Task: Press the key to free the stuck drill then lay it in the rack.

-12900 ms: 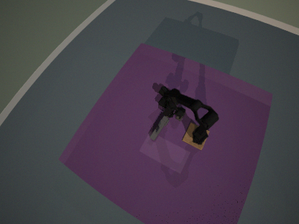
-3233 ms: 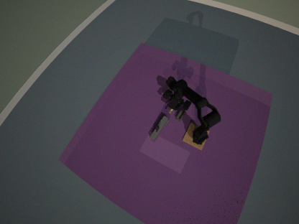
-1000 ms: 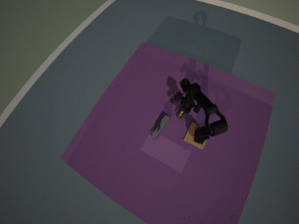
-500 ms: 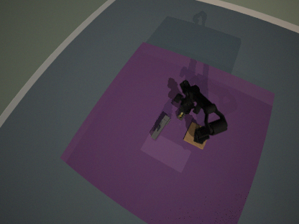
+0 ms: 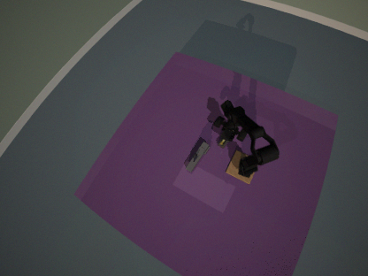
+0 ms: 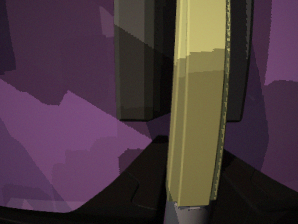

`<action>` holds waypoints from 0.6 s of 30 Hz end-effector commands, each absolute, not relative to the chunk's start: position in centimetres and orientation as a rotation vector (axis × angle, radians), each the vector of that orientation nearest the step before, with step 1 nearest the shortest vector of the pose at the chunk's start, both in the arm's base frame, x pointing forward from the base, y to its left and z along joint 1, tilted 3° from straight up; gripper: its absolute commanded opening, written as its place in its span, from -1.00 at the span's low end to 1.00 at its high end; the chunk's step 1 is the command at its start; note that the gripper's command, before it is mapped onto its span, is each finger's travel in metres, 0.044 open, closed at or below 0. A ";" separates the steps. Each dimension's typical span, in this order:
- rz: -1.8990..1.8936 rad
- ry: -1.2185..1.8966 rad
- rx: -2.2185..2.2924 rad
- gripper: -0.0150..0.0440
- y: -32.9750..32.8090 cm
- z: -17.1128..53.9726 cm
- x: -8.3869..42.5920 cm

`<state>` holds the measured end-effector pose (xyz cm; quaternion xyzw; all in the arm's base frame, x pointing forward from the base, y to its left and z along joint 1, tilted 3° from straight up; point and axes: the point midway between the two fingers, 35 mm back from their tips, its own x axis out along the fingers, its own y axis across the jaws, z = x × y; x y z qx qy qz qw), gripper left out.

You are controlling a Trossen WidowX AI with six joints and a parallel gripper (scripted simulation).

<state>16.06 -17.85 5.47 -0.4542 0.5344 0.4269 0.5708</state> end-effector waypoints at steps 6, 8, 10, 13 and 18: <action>1.007 1.248 -1.062 -0.49 -17.7 4.3 16.1; 1.007 1.248 -1.062 -0.49 -17.7 4.1 16.1; 1.007 1.248 -1.062 -0.49 -17.7 4.0 16.1; 1.007 1.248 -1.062 -0.49 -17.7 3.7 16.1; 1.007 1.248 -1.062 -0.49 -17.5 3.3 16.1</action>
